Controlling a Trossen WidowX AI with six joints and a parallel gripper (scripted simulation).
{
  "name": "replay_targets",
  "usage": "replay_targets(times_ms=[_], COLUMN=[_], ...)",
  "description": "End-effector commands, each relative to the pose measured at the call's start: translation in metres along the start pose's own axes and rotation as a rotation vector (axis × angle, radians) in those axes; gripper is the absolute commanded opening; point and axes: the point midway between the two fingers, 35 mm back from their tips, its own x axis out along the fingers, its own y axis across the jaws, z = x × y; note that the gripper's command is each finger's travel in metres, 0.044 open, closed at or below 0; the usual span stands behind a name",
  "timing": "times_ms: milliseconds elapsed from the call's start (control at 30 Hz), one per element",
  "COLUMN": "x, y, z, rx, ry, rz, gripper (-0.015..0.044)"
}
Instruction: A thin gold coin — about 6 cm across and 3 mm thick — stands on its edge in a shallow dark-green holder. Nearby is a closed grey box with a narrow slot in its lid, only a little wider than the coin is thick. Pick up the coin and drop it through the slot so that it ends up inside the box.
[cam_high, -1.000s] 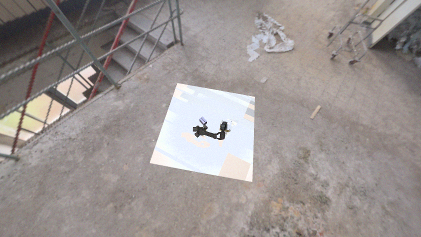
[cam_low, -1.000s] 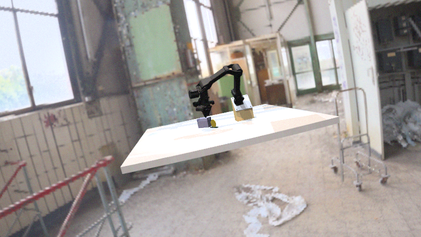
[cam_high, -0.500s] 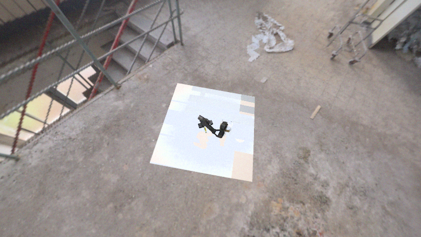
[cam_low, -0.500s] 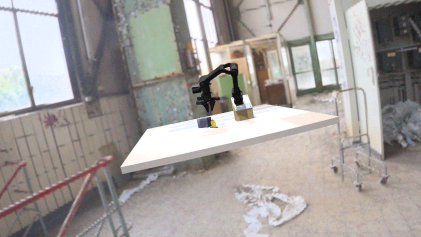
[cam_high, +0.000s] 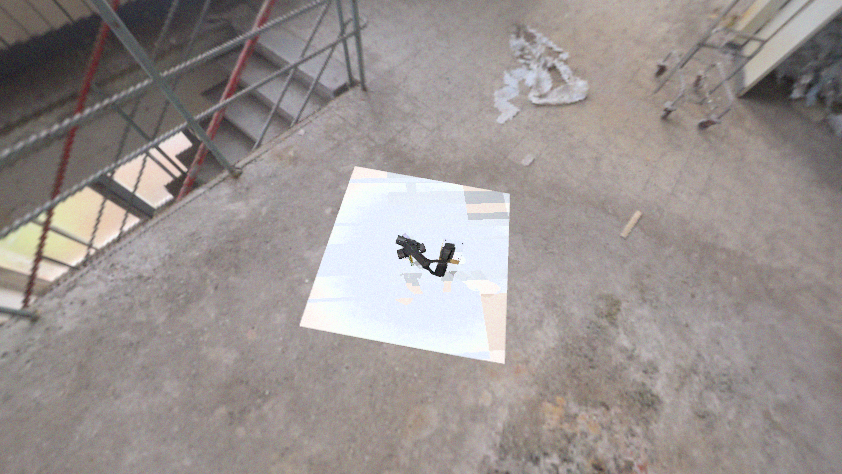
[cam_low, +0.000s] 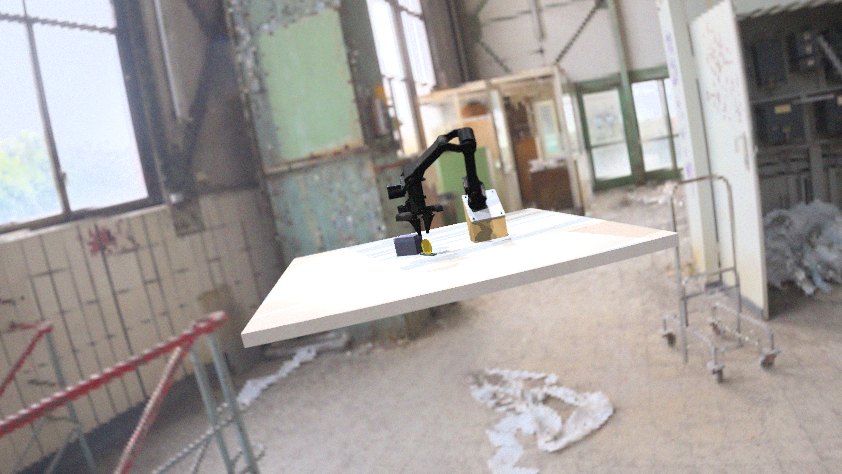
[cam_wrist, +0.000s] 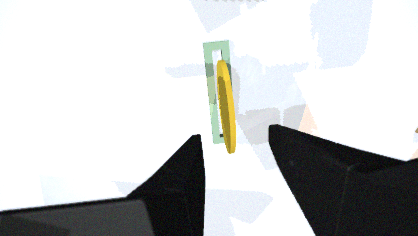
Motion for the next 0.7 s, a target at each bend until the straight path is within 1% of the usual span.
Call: replay_targets(times_ms=[0, 667], x=[0.007, 0.039], y=[-0.001, 0.000], z=[0.000, 0.001], rx=[0.007, 0.007], ry=[0.005, 0.002], rz=[-0.001, -0.002], gripper=[0.0161, 0.0161])
